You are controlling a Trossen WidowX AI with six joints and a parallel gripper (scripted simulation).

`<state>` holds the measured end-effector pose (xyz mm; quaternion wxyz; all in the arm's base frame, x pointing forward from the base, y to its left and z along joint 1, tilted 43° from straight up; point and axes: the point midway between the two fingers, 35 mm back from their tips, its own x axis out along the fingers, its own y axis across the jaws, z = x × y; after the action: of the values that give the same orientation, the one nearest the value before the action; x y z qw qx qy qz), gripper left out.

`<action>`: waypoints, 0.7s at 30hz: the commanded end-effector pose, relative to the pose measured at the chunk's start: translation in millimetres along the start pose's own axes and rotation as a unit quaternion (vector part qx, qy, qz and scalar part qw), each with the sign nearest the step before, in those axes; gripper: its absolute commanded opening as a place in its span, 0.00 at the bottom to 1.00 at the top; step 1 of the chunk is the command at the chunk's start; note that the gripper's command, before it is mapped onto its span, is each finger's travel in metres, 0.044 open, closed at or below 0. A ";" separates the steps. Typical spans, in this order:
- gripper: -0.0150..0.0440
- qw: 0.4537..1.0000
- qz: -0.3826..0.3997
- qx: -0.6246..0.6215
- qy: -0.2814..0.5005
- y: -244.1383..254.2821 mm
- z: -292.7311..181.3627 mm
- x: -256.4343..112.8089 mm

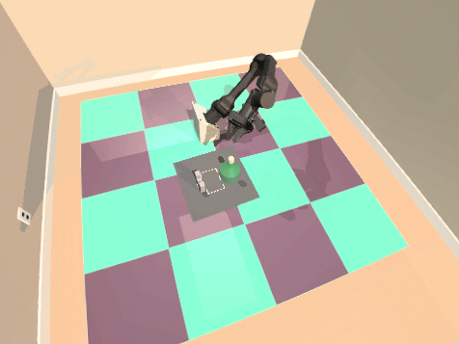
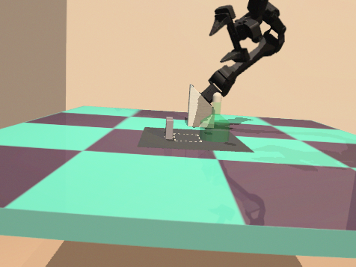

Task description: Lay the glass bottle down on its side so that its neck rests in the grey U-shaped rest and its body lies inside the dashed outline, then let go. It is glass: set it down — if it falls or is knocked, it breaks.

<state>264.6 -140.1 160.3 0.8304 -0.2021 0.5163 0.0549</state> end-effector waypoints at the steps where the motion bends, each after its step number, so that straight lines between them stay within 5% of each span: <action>1: 1.00 0.928 0.191 -0.264 -0.177 77.8 2.8 26.3; 7: 1.00 0.854 0.206 -0.360 -0.315 102.5 12.5 21.7; 21: 1.00 0.789 0.384 -0.420 -0.231 126.0 27.3 50.5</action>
<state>270.9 -25.0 93.5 0.6847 -0.3031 0.2779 0.6017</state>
